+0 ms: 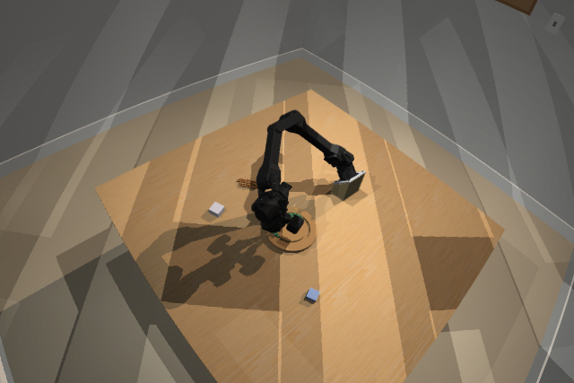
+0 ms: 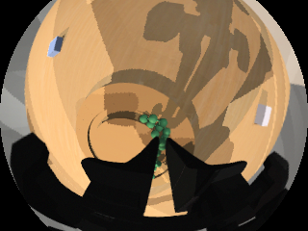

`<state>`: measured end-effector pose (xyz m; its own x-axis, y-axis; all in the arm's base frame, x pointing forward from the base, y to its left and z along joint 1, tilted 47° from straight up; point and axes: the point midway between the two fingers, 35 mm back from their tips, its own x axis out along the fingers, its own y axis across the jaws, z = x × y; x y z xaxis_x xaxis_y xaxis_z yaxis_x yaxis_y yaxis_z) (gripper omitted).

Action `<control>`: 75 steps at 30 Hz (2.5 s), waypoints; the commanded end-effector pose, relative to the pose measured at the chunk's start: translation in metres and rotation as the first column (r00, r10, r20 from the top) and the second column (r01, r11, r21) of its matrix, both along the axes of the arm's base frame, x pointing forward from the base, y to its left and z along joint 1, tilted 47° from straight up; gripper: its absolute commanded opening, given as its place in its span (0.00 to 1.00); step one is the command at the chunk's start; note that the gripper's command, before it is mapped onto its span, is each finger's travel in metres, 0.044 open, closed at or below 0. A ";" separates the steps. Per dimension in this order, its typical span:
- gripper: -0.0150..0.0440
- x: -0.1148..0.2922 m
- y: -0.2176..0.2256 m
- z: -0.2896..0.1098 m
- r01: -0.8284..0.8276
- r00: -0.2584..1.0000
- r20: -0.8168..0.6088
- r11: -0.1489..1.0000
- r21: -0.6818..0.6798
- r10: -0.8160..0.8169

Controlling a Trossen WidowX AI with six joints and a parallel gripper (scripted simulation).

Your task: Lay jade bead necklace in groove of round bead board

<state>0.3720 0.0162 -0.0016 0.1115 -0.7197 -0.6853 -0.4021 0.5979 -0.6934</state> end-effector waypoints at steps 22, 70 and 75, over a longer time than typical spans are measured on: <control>0.25 0.004 -0.008 -0.004 -0.002 1.000 0.007 1.000 -0.005 0.002; 0.25 0.004 -0.008 -0.004 -0.002 1.000 0.007 1.000 -0.005 0.002; 0.25 0.004 -0.008 -0.004 -0.002 1.000 0.007 1.000 -0.005 0.002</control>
